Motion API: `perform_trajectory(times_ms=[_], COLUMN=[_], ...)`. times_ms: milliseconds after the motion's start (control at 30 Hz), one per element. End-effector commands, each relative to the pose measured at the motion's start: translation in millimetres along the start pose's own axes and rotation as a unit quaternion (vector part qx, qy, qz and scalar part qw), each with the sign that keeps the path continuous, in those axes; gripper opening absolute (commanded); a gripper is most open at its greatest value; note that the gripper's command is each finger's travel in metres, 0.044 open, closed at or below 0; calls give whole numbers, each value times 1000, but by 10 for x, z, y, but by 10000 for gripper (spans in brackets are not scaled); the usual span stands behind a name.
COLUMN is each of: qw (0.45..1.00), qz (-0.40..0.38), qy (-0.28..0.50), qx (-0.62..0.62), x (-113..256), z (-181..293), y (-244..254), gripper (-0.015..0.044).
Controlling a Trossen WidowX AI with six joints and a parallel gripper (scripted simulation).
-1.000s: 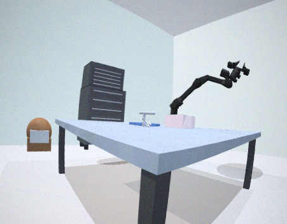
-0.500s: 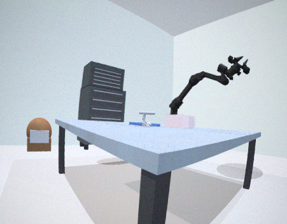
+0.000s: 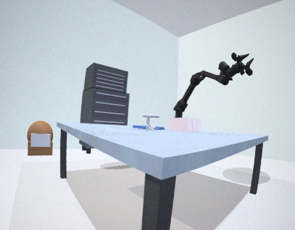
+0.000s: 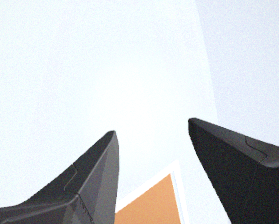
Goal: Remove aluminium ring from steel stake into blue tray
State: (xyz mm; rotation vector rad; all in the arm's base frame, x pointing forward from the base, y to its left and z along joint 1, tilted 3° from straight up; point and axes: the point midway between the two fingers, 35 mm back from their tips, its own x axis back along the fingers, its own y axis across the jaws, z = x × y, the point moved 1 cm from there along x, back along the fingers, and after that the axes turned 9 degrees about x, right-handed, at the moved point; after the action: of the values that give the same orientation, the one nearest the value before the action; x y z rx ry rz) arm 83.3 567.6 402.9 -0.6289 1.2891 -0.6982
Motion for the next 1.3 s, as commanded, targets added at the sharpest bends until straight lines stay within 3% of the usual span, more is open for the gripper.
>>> perform_trajectory(times_ms=[0, 600, 1267], qw=[999, 968, 895], qz=[-25, -153, -223], qy=[27, 189, 367], qx=[-8, -58, -120], x=[121, 1143, 2485], z=[281, 1679, 2625], y=[34, 242, 140], gripper=[200, 200, 200])
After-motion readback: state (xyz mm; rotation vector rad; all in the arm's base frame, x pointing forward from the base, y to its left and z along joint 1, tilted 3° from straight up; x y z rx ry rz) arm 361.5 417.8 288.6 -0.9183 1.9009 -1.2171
